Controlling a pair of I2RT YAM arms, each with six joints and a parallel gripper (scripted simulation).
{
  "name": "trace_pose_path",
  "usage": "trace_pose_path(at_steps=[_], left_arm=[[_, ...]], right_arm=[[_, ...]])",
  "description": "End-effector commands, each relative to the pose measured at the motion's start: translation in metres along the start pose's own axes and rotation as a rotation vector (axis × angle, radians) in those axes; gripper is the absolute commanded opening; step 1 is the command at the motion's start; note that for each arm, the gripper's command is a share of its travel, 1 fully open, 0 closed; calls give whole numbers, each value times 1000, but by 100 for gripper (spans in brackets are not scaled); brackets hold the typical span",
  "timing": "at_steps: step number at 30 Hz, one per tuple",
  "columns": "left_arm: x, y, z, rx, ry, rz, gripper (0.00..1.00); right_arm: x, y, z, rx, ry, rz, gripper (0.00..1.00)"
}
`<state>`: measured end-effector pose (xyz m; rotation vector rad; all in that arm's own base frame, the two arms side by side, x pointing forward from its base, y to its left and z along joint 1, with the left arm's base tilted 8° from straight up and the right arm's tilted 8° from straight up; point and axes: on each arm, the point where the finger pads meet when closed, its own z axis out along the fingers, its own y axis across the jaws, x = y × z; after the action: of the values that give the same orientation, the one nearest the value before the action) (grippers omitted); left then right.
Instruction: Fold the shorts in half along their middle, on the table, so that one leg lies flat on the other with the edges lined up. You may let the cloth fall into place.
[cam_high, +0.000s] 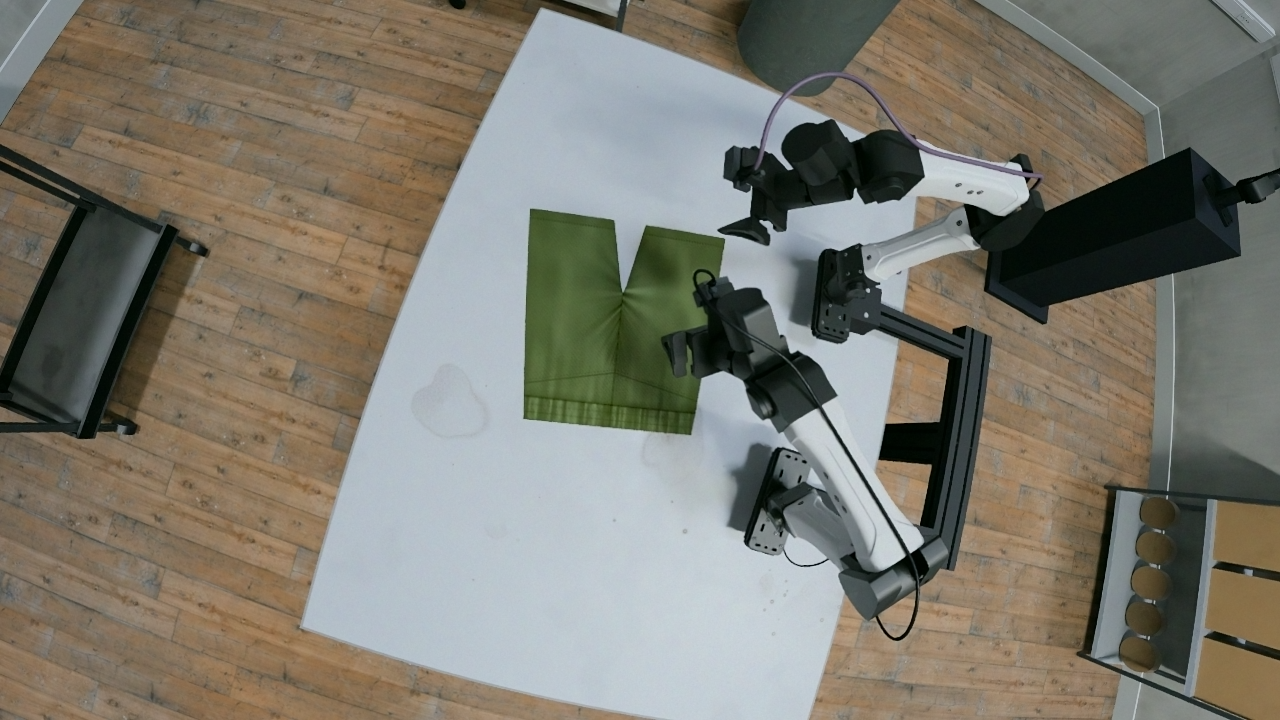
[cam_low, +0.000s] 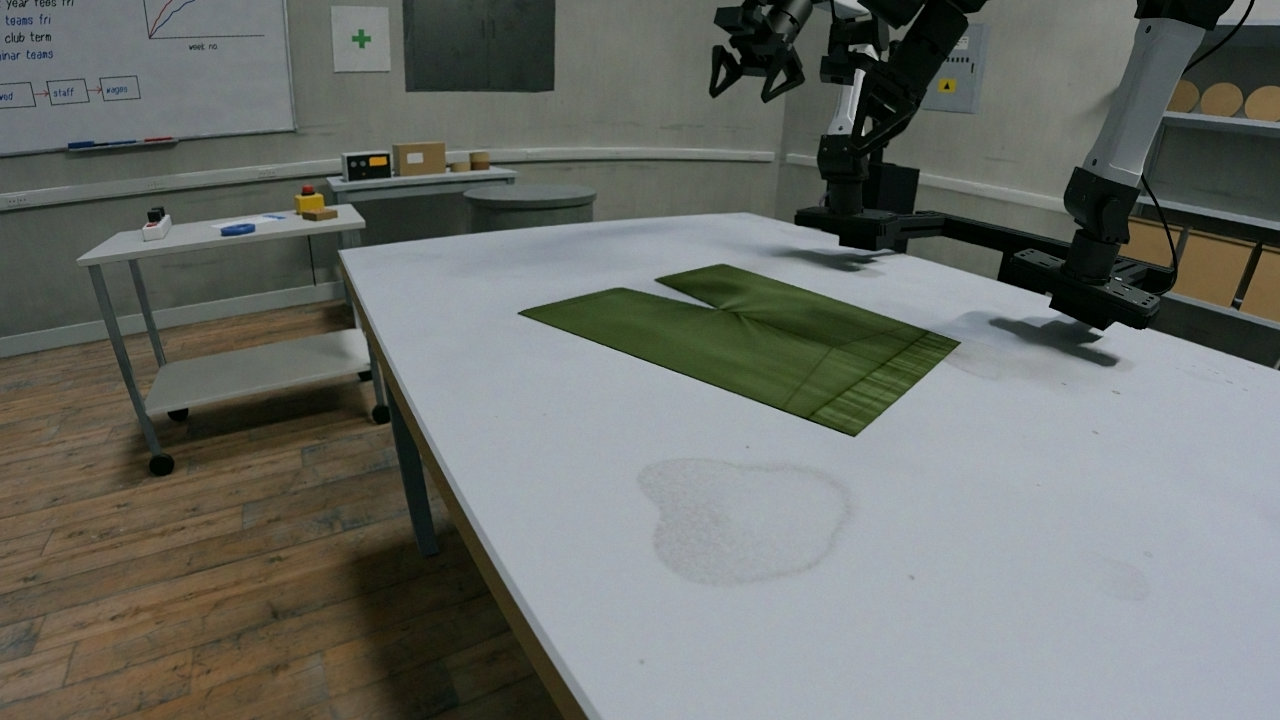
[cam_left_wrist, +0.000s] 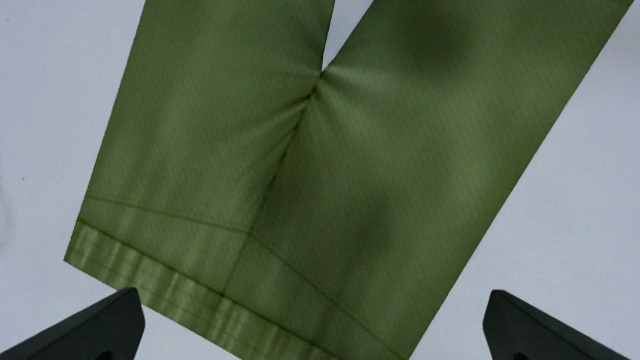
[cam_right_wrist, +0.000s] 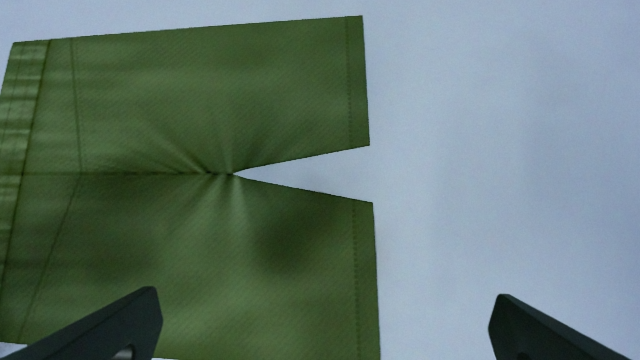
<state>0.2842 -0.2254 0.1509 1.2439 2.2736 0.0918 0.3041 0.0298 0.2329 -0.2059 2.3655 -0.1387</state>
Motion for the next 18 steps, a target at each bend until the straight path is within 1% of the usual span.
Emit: trace_pose_path(at_steps=[1,17,18], left_arm=[[-4,1,-3,-4,-14,-3,100],[-4,1,-3,-4,-14,-3,100],[18,-7,12,21,65,24,56]], right_arm=[[-5,0,-4,-1,-19,0,100],[-5,0,-4,-1,-19,0,100],[16,3,13,-10,63,-49,56]])
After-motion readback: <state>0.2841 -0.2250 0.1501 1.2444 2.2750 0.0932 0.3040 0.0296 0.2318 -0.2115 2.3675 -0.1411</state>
